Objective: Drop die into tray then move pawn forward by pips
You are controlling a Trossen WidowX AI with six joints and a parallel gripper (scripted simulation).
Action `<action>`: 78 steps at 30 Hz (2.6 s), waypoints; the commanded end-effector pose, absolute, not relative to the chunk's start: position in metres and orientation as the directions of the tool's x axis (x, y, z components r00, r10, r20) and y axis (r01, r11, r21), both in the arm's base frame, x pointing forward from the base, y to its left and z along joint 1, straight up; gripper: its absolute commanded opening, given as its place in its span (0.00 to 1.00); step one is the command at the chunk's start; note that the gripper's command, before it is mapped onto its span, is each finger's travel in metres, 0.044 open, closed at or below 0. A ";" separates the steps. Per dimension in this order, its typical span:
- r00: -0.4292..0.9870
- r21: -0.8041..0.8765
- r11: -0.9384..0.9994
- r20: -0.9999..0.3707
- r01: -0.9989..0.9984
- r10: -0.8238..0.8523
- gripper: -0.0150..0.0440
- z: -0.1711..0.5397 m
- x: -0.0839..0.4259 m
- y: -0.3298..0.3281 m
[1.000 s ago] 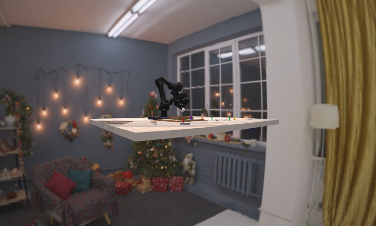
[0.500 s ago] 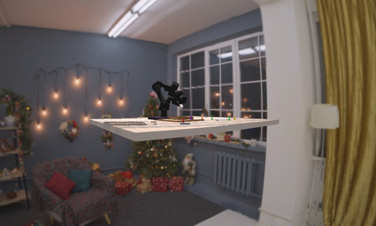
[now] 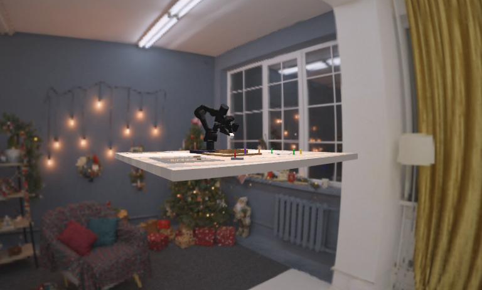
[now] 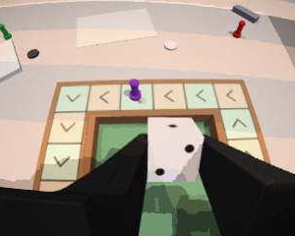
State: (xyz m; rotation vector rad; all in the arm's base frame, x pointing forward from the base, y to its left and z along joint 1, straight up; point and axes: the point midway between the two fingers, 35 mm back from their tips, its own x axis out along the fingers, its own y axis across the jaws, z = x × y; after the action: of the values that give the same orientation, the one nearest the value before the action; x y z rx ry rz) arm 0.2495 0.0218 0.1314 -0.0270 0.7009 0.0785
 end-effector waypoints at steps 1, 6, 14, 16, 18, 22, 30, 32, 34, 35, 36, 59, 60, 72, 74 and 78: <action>0.761 0.002 0.997 -0.645 -0.081 0.063 0.25 0.131 0.250 0.022; 0.761 0.002 0.997 -0.645 -0.081 0.063 0.30 0.131 0.250 0.022; 0.761 0.002 0.997 -0.645 -0.082 0.063 0.65 0.133 0.250 0.022; 0.762 0.001 0.996 -0.645 -0.084 0.065 0.74 0.146 0.250 0.022; 0.762 0.000 0.996 -0.644 -0.087 0.067 0.83 0.165 0.249 0.022; 0.762 -0.001 0.996 -0.644 -0.088 0.067 1.00 0.171 0.249 0.022; 0.547 0.000 0.996 -0.836 -0.088 0.049 1.00 0.155 0.259 0.023; 0.456 0.000 0.996 -0.889 -0.088 0.041 1.00 0.149 0.262 0.023; 0.360 0.000 0.996 -0.933 -0.088 0.032 1.00 0.143 0.265 0.023; 0.310 0.000 0.996 -0.950 -0.088 0.028 1.00 0.139 0.266 0.024; 0.259 0.000 0.996 -0.965 -0.088 0.023 1.00 0.136 0.267 0.024; 0.034 -0.012 0.872 -0.999 -0.489 0.005 0.59 0.097 0.380 0.061; 0.034 -0.012 0.872 -0.999 -0.489 0.005 0.59 0.097 0.380 0.061; 0.034 -0.012 0.872 -0.999 -0.489 0.005 0.59 0.083 0.383 0.063; 0.034 -0.012 0.872 -0.999 -0.489 0.005 0.59 0.082 0.383 0.063; 0.034 -0.012 0.872 -0.999 -0.489 0.005 0.59 0.077 0.383 0.063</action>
State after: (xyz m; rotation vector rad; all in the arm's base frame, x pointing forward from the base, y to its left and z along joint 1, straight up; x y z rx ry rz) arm 0.3849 0.0623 0.0835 -0.3982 1.4921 0.3868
